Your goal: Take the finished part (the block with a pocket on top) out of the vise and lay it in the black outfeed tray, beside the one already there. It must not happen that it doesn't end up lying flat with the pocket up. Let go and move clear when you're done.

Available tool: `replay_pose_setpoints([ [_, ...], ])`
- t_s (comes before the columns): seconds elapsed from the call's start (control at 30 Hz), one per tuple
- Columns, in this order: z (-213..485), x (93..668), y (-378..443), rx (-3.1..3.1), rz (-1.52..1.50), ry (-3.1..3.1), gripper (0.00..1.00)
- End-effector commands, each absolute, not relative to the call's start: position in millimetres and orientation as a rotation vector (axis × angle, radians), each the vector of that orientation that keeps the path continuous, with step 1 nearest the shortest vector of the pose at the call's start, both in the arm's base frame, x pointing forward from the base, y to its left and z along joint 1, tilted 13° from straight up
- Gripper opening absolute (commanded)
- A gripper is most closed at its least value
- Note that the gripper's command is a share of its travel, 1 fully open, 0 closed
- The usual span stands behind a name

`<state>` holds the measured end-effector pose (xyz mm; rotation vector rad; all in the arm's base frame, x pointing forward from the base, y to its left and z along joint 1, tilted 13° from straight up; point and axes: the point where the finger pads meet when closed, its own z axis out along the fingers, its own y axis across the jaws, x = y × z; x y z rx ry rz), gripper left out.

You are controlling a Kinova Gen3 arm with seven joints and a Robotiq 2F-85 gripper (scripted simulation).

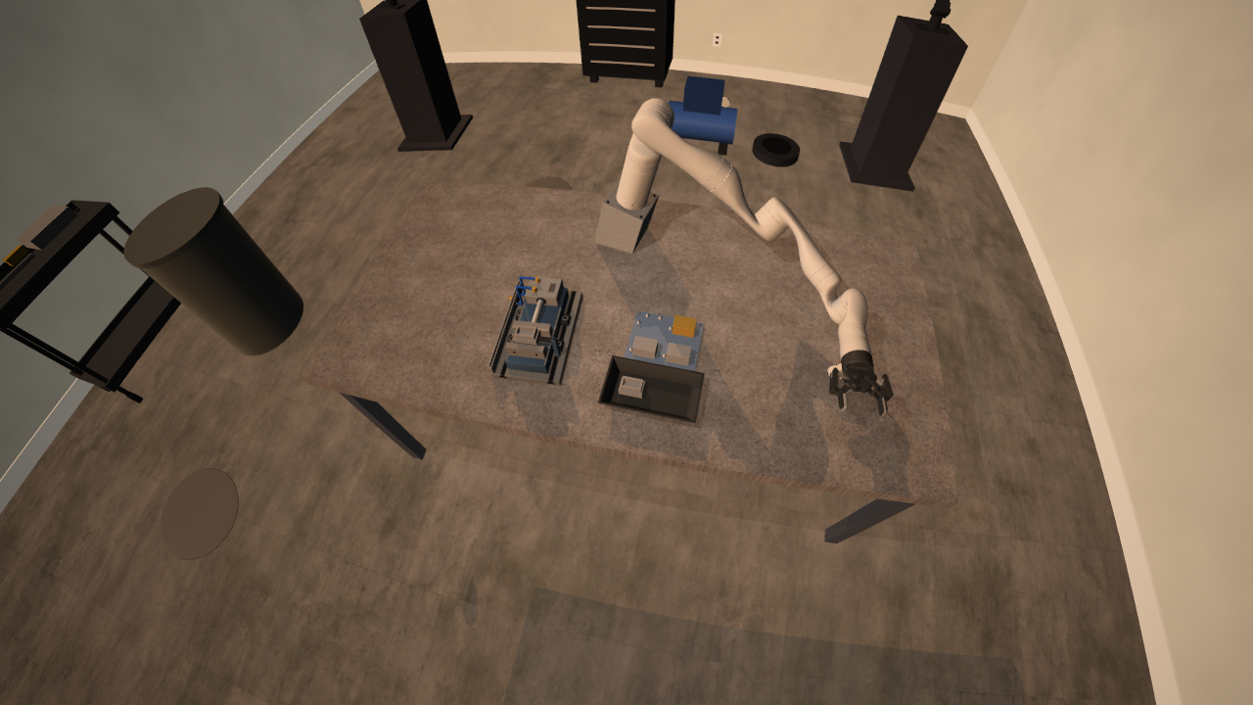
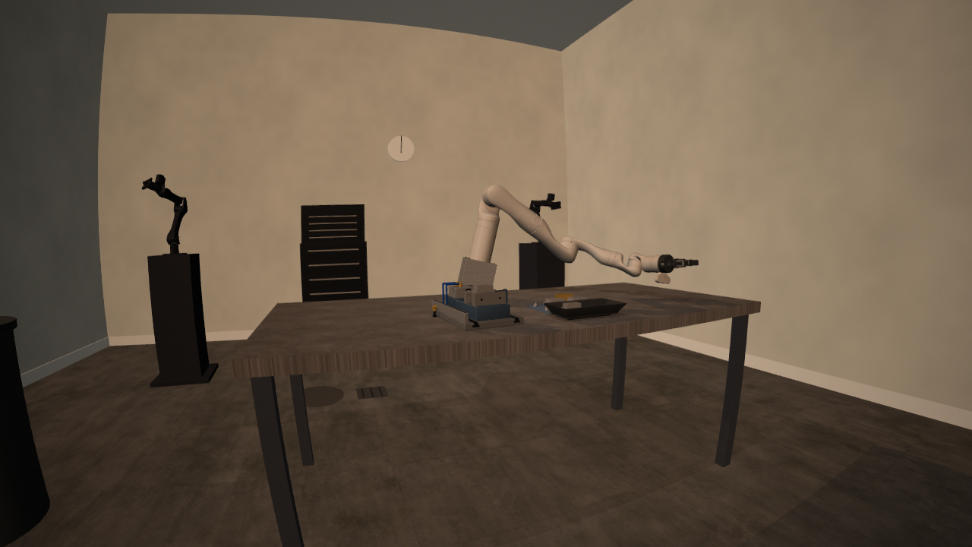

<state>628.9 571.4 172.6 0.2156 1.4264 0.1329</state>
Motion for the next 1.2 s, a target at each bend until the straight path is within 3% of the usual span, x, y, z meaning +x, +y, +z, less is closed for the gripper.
replay_pose_setpoints([
  [0.0,181.7,641.2,555.3,0.247,0.112,1.427,1.0],
  [0.9,207.6,744.0,298.6,0.601,-0.3,1.579,1.0],
  [1.17,207.6,744.0,298.6,0.601,-0.3,1.579,1.0],
])
